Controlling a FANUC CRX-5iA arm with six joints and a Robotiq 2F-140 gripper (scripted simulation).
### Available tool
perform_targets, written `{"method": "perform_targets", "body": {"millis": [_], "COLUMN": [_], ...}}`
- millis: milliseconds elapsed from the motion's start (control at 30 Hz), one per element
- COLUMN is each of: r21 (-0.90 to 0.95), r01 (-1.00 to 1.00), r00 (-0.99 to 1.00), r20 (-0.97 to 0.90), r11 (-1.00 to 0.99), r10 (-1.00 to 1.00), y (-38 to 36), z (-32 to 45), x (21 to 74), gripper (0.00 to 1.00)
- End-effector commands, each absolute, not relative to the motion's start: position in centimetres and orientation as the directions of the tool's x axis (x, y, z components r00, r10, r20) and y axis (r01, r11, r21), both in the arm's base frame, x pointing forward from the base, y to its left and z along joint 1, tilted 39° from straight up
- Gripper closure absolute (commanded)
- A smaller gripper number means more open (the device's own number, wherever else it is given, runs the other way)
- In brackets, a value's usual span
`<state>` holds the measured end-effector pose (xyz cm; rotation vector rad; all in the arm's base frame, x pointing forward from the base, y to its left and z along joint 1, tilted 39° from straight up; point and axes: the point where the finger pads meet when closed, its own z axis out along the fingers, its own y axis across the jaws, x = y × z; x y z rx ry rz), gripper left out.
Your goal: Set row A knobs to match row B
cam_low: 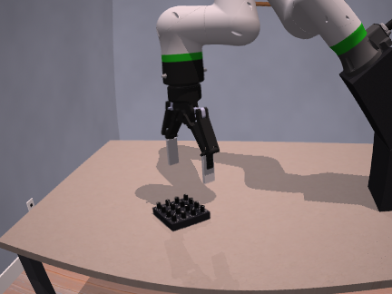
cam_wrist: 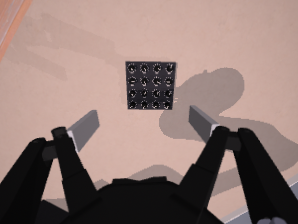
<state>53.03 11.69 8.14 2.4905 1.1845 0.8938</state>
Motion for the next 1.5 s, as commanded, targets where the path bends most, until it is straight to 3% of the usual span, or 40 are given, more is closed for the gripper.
{"method": "perform_targets", "body": {"millis": [0, 1467], "r21": [0.455, 0.455], "r01": [0.618, 0.617], "r00": [0.484, 0.484], "r20": [0.424, 0.424], "r11": [-0.642, -0.642], "r10": [0.766, 0.766], "y": [11.69, 11.31], "z": [8.15, 7.98], "x": [53.03, 52.74], "gripper": [0.00, 0.00]}}
